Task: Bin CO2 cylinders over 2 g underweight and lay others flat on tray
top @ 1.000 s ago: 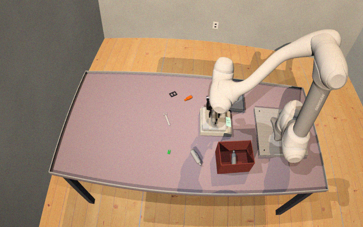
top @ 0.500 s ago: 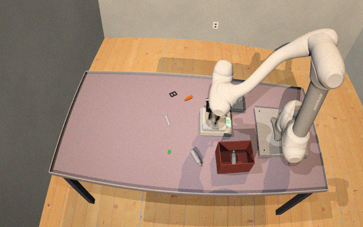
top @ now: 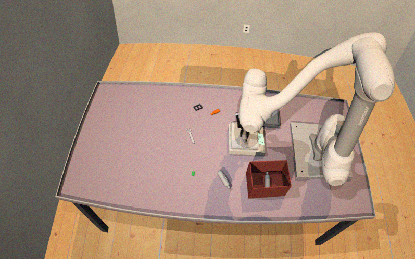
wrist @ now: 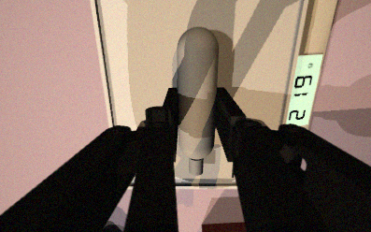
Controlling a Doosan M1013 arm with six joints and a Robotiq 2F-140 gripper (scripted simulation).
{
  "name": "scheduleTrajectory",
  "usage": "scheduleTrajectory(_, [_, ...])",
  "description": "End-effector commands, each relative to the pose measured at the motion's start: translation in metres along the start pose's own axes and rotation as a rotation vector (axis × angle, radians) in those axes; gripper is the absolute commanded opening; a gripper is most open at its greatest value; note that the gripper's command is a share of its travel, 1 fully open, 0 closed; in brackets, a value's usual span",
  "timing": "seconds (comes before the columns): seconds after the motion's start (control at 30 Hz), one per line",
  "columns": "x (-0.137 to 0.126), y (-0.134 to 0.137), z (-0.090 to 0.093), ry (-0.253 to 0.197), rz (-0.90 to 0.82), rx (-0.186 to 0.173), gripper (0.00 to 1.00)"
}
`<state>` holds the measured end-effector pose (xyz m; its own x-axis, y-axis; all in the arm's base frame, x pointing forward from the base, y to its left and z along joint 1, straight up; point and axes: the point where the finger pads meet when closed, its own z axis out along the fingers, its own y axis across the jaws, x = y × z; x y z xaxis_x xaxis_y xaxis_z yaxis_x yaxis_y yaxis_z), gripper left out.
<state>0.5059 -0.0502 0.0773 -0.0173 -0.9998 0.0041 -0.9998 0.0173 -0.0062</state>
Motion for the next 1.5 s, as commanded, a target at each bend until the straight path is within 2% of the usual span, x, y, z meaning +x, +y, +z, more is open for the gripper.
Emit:
scheduleTrajectory(0.0, [0.000, 0.000, -0.001, 0.000, 0.000, 0.001, 0.10])
scheduleTrajectory(0.2, [0.000, 0.000, -0.009, 0.000, 0.000, 0.001, 0.10])
scheduleTrajectory(0.27, [0.000, 0.000, -0.017, 0.000, 0.000, 0.001, 0.10])
scheduleTrajectory(0.7, [0.000, 0.000, -0.095, 0.000, 0.000, 0.001, 0.10])
scheduleTrajectory(0.93, [0.000, 0.000, -0.108, 0.000, 0.000, 0.001, 0.10])
scheduleTrajectory(1.33, [0.000, 0.000, -0.109, 0.000, 0.000, 0.001, 0.10])
scheduleTrajectory(1.4, [-0.007, 0.000, -0.109, 0.000, 0.000, 0.001, 0.10])
scheduleTrajectory(1.47, [-0.029, 0.003, -0.109, 0.000, 0.000, 0.001, 0.10])
